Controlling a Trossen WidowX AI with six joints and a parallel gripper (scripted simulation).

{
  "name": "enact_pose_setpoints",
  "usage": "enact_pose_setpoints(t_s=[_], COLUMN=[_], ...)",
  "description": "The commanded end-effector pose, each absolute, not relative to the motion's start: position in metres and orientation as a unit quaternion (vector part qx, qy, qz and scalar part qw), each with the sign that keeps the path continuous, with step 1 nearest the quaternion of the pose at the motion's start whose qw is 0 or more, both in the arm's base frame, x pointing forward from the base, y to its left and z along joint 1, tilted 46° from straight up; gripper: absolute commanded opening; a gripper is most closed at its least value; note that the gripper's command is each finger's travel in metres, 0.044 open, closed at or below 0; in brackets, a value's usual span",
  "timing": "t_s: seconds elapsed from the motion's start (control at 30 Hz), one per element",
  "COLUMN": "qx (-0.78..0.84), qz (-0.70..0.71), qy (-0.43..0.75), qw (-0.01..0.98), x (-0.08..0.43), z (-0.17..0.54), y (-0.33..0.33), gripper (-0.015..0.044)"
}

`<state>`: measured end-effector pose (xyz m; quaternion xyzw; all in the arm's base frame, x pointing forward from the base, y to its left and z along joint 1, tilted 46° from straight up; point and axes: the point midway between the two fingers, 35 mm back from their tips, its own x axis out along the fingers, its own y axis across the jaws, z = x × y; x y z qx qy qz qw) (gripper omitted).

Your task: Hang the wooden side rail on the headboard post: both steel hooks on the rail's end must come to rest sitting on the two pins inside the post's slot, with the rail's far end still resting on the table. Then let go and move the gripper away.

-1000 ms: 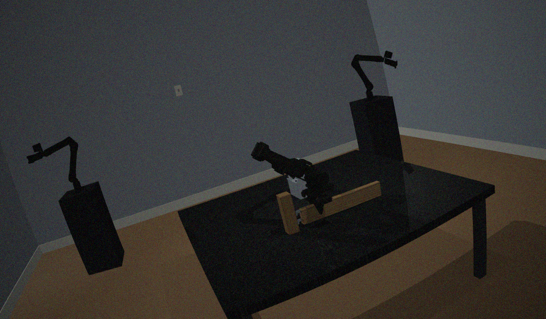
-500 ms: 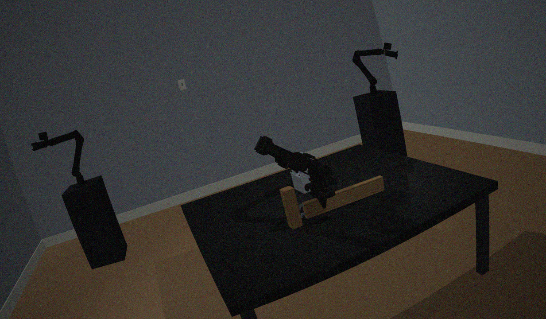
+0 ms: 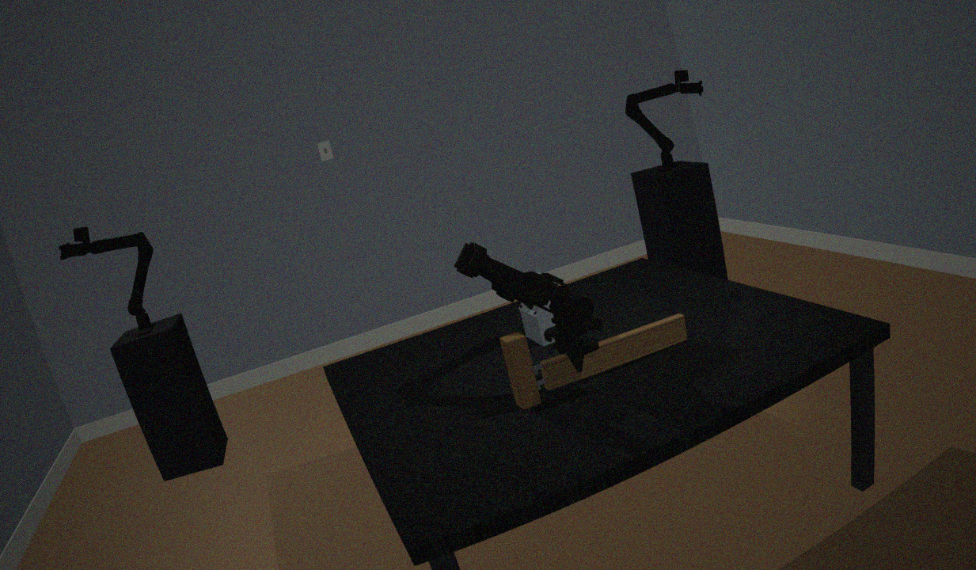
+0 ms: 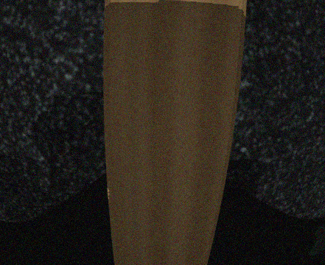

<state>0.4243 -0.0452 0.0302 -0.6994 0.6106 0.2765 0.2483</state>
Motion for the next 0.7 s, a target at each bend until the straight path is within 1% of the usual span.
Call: enact_pose_setpoints(t_s=[0.0, 0.67], qx=[-0.704, -0.704], qz=[0.279, 0.279], qy=[0.605, 0.605], qw=[0.245, 0.245], x=[0.4244, 0.4229], z=[0.0333, 0.0334], y=[-0.0414, -0.0440], gripper=[0.0000, 0.0000])
